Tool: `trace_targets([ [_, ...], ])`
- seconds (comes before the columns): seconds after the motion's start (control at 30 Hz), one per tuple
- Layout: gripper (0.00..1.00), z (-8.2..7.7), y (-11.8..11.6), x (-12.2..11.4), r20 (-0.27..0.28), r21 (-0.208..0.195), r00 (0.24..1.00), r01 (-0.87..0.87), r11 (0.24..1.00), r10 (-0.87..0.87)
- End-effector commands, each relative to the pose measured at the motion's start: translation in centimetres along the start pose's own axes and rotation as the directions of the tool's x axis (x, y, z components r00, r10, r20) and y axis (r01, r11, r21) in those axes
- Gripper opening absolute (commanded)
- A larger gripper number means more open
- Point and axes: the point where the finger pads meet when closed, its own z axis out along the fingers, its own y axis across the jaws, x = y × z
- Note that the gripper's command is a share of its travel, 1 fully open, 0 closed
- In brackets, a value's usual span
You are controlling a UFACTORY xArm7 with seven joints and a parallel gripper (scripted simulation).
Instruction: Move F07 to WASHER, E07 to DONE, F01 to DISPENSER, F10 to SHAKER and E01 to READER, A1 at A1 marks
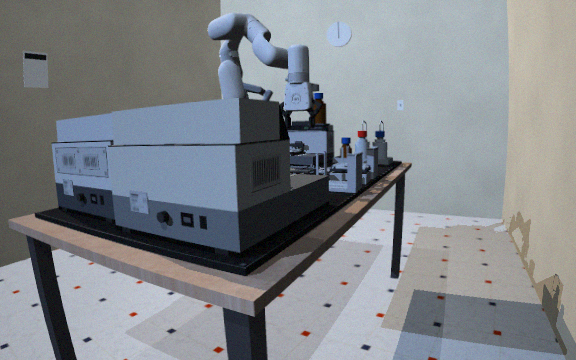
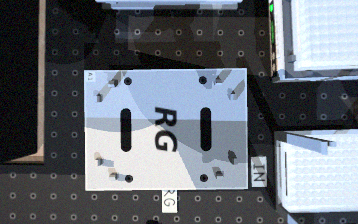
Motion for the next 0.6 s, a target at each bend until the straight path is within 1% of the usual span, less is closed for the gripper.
trace_targets([
  [0.0,1.00,-0.2,-0.3,1.2,0.002,-0.005,1.000,0.000,1.000,0.000],
  [0.27,1.00,-0.2,-1.4,3.6,0.002,-0.005,1.000,0.000,1.000,0.000],
  [0.33,1.00,-0.2,-1.4,3.6,0.002,-0.005,1.000,0.000,1.000,0.000],
  [0.57,1.00,-0.2,-2.3,5.5,0.001,-0.005,1.000,0.000,1.000,0.000],
])
